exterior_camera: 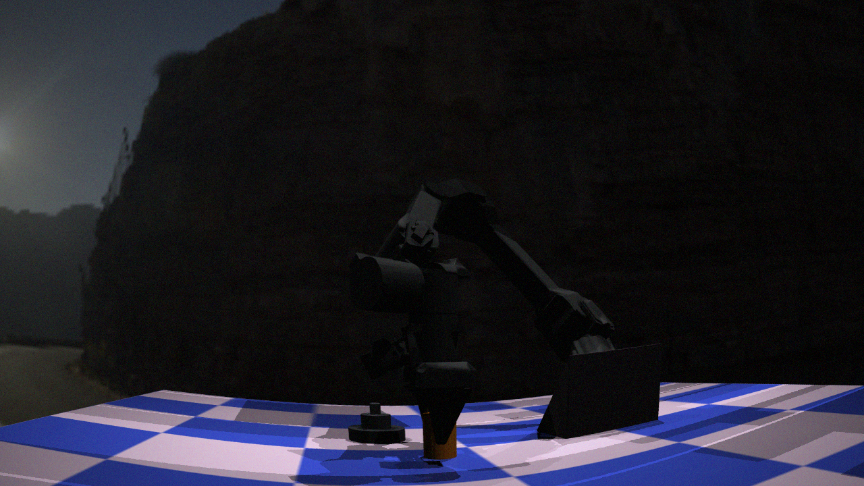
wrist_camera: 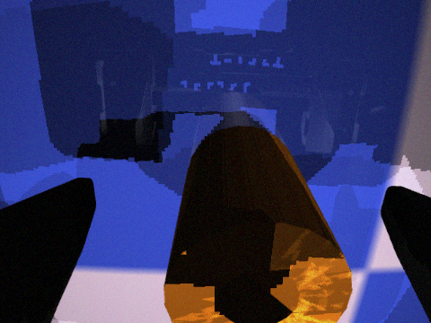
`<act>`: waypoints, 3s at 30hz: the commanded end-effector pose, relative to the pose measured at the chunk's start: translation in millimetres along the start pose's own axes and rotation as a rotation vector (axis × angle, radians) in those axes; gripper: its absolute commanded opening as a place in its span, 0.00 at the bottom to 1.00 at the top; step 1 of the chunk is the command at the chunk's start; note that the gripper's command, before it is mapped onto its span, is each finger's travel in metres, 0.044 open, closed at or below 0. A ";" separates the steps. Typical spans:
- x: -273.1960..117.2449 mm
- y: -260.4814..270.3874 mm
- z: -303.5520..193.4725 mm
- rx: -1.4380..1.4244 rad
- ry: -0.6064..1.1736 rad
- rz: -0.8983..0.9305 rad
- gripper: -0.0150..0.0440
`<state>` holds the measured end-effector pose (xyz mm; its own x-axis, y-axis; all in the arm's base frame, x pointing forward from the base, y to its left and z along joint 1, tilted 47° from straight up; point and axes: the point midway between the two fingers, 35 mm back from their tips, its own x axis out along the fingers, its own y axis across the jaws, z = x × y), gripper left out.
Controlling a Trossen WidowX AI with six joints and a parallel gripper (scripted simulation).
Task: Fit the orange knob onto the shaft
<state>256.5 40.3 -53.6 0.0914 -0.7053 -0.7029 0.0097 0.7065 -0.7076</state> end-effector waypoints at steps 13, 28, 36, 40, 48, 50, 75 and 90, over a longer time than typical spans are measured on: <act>16.9 -1.6 -5.9 -0.013 0.012 -0.014 0.78; 13.2 -0.8 -4.9 -0.013 0.011 -0.013 0.34; -34.5 6.7 2.2 -0.015 0.010 -0.001 0.25; -60.4 8.3 2.4 -0.016 0.011 0.000 0.25; -113.8 6.4 -4.0 -0.015 0.013 -0.005 0.25; -122.7 5.3 -5.9 -0.015 0.014 -0.007 0.25; -111.5 -33.9 23.2 -0.031 0.013 0.017 0.25; -101.2 -65.6 38.8 -0.002 0.022 0.034 0.25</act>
<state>280.8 74.7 59.9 0.0597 -0.6884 -0.7229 -0.0048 0.7240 -0.6898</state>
